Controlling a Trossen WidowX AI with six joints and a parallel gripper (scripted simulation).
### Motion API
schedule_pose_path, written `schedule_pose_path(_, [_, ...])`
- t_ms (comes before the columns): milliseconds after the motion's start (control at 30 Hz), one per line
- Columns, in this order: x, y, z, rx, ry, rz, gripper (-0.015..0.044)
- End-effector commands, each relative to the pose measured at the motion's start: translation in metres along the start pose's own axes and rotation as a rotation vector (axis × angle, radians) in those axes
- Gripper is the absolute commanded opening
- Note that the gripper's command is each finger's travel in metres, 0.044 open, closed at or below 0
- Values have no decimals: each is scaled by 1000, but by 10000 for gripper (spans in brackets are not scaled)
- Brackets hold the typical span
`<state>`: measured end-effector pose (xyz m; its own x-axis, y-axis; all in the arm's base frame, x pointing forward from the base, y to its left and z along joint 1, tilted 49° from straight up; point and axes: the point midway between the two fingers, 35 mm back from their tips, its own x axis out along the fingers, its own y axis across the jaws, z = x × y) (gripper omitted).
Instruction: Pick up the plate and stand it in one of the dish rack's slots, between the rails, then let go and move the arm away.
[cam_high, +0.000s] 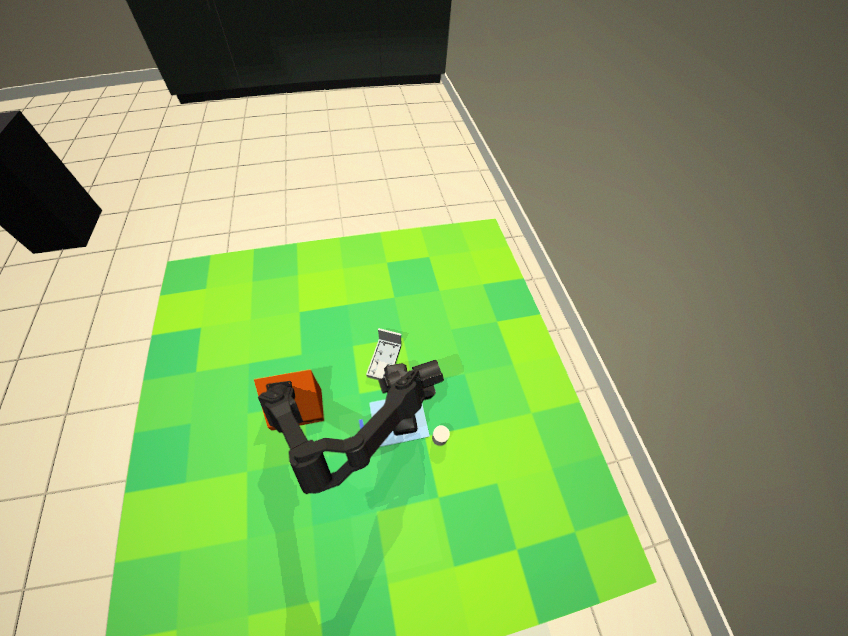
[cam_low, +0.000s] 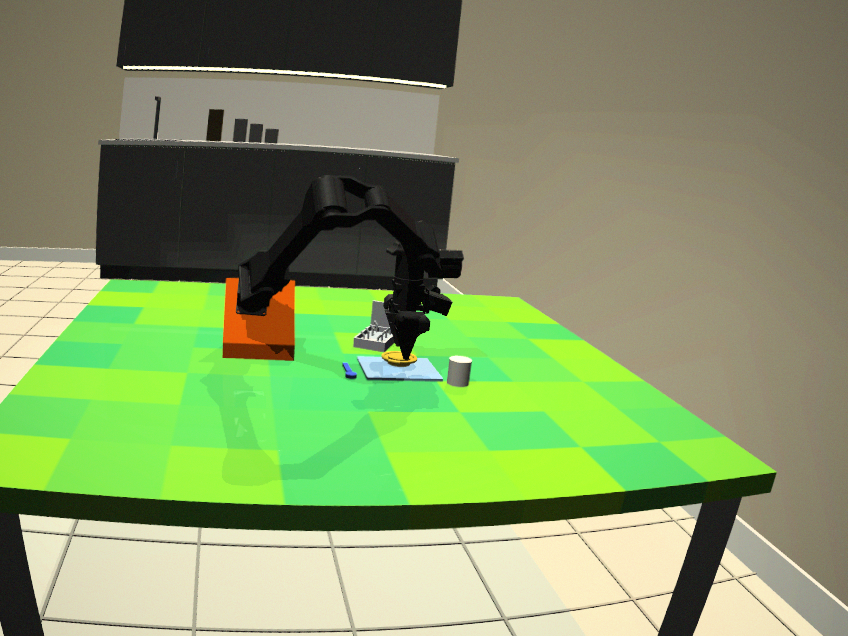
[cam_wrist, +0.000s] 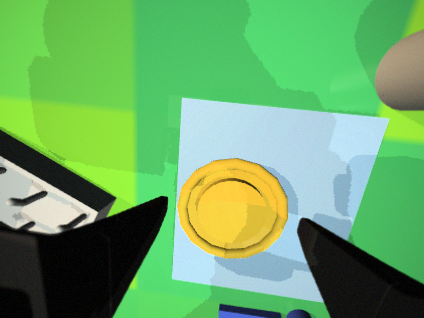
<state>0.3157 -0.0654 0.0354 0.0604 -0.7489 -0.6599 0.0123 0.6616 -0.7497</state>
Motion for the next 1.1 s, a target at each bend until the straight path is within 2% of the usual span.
schedule_pose_path(0, [10, 0, -4, -11, 9, -6, 400])
schedule_pose_path(567, [22, -1, -5, -11, 9, -9, 400])
schedule_pose_path(933, [22, -1, -5, -11, 9, -9, 327])
schedule_pose_path(1067, [15, 1, -2, -12, 8, -5, 222])
